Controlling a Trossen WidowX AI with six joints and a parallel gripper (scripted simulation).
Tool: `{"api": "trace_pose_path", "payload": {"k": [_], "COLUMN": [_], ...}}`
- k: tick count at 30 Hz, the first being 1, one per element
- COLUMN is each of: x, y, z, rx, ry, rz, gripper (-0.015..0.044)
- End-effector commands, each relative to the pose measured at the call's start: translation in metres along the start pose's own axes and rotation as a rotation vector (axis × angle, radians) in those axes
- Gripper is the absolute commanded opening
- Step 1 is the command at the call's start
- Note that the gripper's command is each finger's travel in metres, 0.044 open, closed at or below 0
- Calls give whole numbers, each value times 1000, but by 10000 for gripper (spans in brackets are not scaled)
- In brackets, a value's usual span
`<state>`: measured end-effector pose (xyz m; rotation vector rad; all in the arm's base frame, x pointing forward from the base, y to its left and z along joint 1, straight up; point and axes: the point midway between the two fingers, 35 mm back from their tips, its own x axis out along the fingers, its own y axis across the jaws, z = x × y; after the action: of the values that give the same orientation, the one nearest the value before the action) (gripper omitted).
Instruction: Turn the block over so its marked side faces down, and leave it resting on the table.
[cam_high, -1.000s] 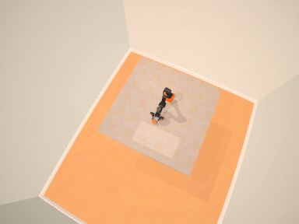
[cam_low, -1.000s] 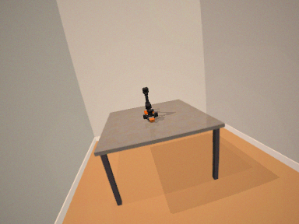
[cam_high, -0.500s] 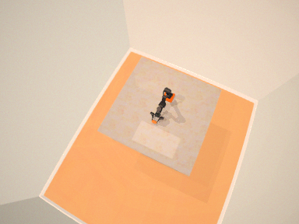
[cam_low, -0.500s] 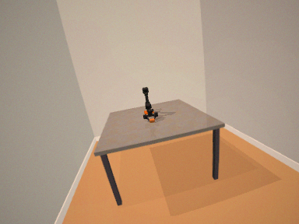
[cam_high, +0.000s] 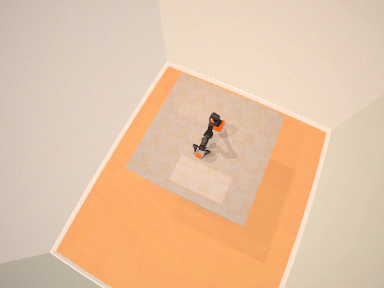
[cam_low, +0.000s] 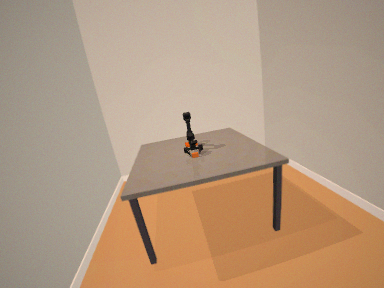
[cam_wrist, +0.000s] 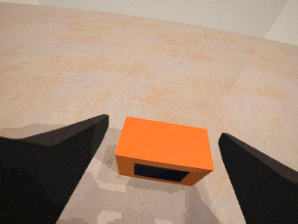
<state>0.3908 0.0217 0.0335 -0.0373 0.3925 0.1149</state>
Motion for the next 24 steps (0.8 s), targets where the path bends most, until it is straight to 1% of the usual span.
{"api": "trace_pose_path", "payload": {"k": [1,20,22,24], "x": [0,0,2,7], "y": [1,1,0,0], "z": [0,0,1,5], "rx": [6,6,6,6], "ry": [-1,-1,22,87], "rz": [5,5,5,4], "gripper": [440,440,440,440]}}
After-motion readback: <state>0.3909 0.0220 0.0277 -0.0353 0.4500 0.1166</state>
